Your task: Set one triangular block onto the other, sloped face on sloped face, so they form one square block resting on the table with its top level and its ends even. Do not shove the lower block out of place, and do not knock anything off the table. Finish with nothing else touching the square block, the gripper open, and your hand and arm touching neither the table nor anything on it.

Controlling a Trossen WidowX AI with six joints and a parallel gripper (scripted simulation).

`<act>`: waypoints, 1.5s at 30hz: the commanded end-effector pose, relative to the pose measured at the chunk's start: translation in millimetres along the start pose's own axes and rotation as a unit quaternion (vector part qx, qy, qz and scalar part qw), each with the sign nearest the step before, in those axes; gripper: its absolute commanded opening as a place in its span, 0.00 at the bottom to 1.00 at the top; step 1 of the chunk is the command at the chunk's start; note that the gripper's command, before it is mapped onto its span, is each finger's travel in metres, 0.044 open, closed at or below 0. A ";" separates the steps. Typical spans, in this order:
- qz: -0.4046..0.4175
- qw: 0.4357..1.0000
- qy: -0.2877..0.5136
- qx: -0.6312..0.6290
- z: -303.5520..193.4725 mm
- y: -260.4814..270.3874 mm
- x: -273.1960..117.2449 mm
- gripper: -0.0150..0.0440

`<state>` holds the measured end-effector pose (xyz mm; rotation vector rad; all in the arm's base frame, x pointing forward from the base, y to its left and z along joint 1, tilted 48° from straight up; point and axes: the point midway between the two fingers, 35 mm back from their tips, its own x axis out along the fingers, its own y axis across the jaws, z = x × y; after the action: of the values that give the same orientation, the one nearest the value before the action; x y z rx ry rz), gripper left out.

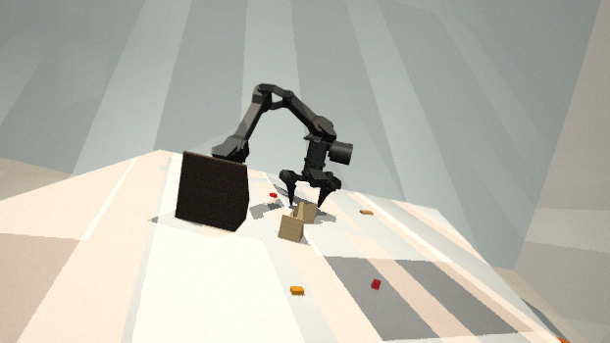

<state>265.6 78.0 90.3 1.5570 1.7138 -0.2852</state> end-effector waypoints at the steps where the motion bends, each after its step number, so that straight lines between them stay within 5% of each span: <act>1: 0.006 1.000 -0.001 -0.008 -3.2 2.2 -18.6 1.00; 10: 0.001 1.000 0.007 -0.003 2.0 2.1 -15.2 1.00; 20: 0.007 0.985 0.168 0.035 48.8 1.1 -48.2 1.00; 45: 0.008 0.983 0.180 0.022 40.1 5.2 -18.4 1.00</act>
<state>286.0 35.9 79.6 1.7260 1.9751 -0.0318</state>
